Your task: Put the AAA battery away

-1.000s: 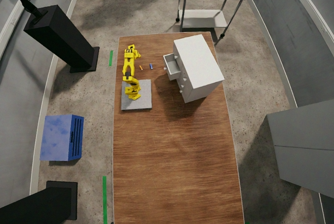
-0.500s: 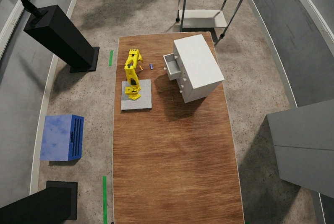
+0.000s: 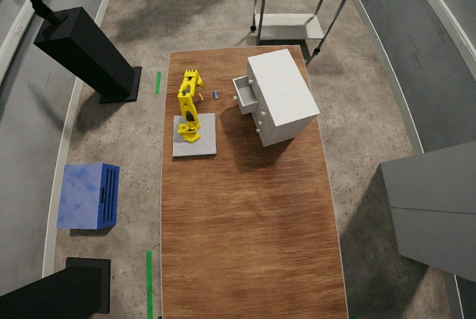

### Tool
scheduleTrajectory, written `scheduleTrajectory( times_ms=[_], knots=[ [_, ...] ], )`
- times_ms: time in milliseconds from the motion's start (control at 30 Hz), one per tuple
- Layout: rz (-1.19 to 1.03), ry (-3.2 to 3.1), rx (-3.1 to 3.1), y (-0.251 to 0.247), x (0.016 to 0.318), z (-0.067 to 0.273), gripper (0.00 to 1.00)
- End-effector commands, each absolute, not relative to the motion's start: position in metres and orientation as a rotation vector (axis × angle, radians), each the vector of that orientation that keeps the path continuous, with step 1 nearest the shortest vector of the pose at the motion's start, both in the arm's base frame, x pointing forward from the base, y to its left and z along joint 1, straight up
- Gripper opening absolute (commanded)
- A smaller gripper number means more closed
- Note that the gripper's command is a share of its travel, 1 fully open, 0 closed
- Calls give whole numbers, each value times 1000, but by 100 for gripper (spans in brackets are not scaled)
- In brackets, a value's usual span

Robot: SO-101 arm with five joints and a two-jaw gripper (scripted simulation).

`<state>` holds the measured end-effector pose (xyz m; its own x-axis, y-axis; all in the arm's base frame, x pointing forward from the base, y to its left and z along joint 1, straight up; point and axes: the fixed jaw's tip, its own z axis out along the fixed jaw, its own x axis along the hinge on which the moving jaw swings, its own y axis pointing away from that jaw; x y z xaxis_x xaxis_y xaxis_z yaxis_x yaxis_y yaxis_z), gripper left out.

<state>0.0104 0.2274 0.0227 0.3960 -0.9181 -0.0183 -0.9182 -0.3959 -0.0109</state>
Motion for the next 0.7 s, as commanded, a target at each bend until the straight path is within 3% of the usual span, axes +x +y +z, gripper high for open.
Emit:
scheduleTrajectory(
  times_ms=[0, 667],
  knots=[
    [-3, 1704, -2644, 224, 7, 12, 19],
    [-3, 1704, -2644, 222, 6, 5, 19]
  ],
)
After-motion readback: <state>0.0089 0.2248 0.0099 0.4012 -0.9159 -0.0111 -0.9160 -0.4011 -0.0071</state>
